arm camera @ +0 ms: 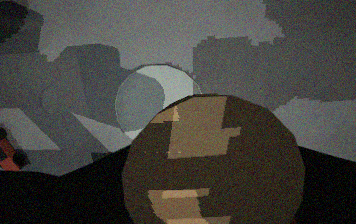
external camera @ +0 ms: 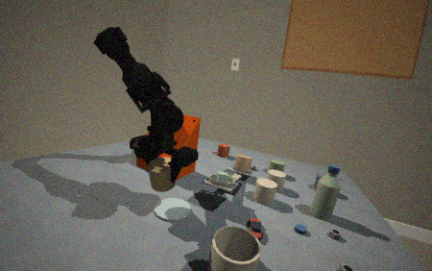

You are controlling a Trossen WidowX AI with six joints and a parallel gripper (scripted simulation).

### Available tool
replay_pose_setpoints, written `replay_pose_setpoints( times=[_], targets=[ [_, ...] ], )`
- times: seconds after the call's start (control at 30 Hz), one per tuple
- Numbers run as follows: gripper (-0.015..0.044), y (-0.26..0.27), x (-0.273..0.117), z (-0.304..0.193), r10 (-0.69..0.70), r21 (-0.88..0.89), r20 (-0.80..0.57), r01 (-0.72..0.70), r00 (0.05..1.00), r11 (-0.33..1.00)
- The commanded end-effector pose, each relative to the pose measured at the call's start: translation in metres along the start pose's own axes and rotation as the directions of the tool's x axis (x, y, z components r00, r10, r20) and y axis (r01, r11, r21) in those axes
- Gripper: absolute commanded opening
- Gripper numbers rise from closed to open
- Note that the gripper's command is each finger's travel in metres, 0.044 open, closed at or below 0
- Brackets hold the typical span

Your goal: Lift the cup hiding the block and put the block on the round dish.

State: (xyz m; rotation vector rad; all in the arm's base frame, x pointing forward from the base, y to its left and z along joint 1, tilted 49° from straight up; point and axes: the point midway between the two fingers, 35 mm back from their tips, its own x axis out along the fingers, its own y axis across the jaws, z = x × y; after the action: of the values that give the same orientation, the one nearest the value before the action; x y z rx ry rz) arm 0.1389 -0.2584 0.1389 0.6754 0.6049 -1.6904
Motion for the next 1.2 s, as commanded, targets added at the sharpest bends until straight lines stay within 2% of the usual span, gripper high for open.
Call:
replay_pose_setpoints(
  times=[0.0, 0.43, 0.87, 1.17],
  targets=[
    [0.0000, -0.013, 0.000, 0.008, 0.016, 0.005, 0.017, -0.016, 1.000, 1.000],
    [0.0000, -0.063, 0.008, 0.028, 0.009, -0.008, 0.097, -0.008, 0.995, 1.000],
    [0.0000, -0.064, 0.046, 0.032, 0.008, -0.010, 0.100, -0.007, 0.995, 1.000],
    [0.0000, -0.064, 0.053, 0.033, 0.008, -0.010, 0.100, -0.007, 0.995, 1.000]
  ],
)
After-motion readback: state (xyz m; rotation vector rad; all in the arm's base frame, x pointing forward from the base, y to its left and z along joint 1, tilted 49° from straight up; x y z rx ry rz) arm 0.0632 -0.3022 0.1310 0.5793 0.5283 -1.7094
